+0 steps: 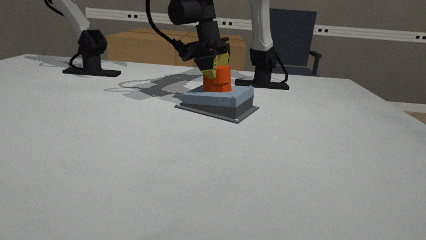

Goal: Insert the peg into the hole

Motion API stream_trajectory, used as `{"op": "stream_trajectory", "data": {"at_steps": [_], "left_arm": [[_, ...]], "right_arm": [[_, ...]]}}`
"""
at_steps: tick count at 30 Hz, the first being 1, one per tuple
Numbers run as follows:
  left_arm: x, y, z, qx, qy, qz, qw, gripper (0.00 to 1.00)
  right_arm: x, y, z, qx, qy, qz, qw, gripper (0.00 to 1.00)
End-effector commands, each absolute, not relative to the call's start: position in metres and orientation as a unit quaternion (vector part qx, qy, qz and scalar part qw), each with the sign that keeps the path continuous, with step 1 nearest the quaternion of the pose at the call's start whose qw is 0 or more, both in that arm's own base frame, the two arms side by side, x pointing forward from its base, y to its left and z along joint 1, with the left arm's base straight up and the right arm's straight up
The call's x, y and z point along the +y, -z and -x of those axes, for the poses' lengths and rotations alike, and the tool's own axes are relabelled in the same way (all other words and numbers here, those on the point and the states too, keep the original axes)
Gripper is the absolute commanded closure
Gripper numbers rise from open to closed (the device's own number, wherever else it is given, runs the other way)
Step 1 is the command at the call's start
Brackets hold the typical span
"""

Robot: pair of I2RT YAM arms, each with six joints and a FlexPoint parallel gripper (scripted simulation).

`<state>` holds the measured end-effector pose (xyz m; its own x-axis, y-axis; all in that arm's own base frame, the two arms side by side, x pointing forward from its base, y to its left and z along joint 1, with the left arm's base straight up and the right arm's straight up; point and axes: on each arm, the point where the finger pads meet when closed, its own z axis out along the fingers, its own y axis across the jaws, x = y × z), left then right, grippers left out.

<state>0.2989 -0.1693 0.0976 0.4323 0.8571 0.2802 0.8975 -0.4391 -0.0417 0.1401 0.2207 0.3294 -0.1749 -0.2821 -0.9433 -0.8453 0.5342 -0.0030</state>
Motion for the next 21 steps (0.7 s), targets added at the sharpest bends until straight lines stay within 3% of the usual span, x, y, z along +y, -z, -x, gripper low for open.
{"op": "stream_trajectory", "data": {"at_steps": [1, 21], "left_arm": [[-0.167, -0.106, -0.307, -0.525, 0.126, 0.839, 0.069, 0.66], [-0.169, -0.095, -0.303, -0.524, 0.117, 0.840, 0.078, 0.66]], "right_arm": [[0.219, -0.322, -0.139, 0.722, -0.275, 0.395, 0.498, 0.00], [0.219, -0.322, -0.139, 0.722, -0.275, 0.395, 0.498, 0.00]]}}
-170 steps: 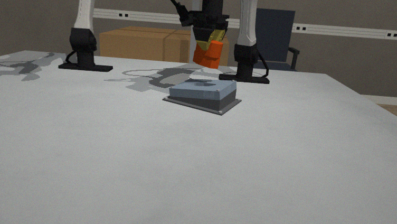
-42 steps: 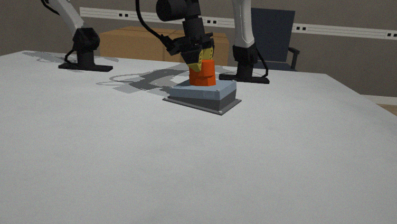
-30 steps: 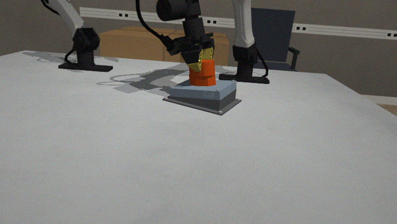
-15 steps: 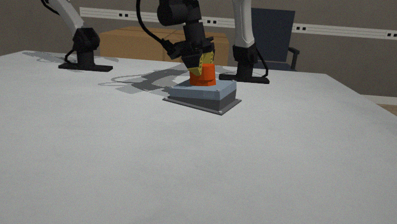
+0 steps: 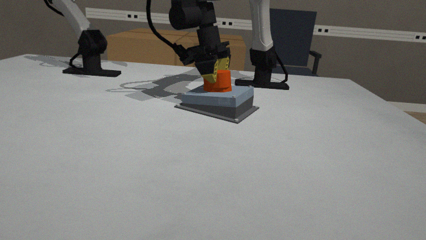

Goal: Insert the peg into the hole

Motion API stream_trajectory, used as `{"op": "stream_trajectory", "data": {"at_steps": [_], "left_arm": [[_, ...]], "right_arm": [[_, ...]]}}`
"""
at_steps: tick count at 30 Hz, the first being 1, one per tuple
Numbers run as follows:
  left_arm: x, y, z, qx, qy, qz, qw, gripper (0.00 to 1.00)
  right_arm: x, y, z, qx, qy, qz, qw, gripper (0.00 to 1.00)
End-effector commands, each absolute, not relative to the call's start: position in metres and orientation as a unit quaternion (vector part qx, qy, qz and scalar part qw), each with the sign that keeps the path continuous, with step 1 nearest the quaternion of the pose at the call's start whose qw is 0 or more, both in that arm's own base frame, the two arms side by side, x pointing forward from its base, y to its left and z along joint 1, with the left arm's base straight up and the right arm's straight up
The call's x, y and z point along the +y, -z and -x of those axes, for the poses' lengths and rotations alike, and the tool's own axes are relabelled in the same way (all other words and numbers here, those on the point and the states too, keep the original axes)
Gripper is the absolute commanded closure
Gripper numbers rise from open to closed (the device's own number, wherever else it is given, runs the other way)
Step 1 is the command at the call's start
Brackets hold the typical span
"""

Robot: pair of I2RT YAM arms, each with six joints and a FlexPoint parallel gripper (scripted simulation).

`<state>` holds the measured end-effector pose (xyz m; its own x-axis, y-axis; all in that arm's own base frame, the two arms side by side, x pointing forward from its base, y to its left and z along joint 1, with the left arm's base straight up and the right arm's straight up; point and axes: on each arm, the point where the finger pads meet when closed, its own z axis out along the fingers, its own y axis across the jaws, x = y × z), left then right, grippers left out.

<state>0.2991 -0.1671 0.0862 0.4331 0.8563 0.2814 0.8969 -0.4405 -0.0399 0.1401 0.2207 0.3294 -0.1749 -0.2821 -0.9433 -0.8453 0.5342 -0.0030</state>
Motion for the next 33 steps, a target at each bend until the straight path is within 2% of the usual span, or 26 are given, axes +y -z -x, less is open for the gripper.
{"op": "stream_trajectory", "data": {"at_steps": [1, 2, 5, 6, 15, 18, 33], "left_arm": [[-0.169, -0.095, -0.303, -0.524, 0.117, 0.840, 0.078, 0.66], [-0.169, -0.095, -0.303, -0.524, 0.117, 0.840, 0.078, 0.66], [-0.171, -0.103, -0.302, -0.526, 0.118, 0.840, 0.069, 0.32], [-0.174, -0.115, -0.301, -0.528, 0.119, 0.839, 0.058, 0.30], [-0.185, -0.119, -0.298, -0.523, 0.104, 0.841, 0.090, 0.30], [-0.181, -0.137, -0.299, -0.525, 0.117, 0.839, 0.075, 0.30], [-0.178, -0.134, -0.299, -0.525, 0.118, 0.840, 0.078, 0.30]], "right_arm": [[0.219, -0.322, -0.139, 0.722, -0.275, 0.395, 0.498, 0.00], [0.219, -0.322, -0.139, 0.722, -0.275, 0.395, 0.498, 0.00], [0.219, -0.322, -0.139, 0.722, -0.275, 0.395, 0.498, 0.00], [0.219, -0.322, -0.139, 0.722, -0.275, 0.395, 0.498, 0.00], [0.219, -0.322, -0.139, 0.722, -0.275, 0.395, 0.498, 0.00], [0.219, -0.322, -0.139, 0.722, -0.275, 0.395, 0.498, 0.00], [0.219, -0.322, -0.139, 0.722, -0.275, 0.395, 0.498, 0.00]]}}
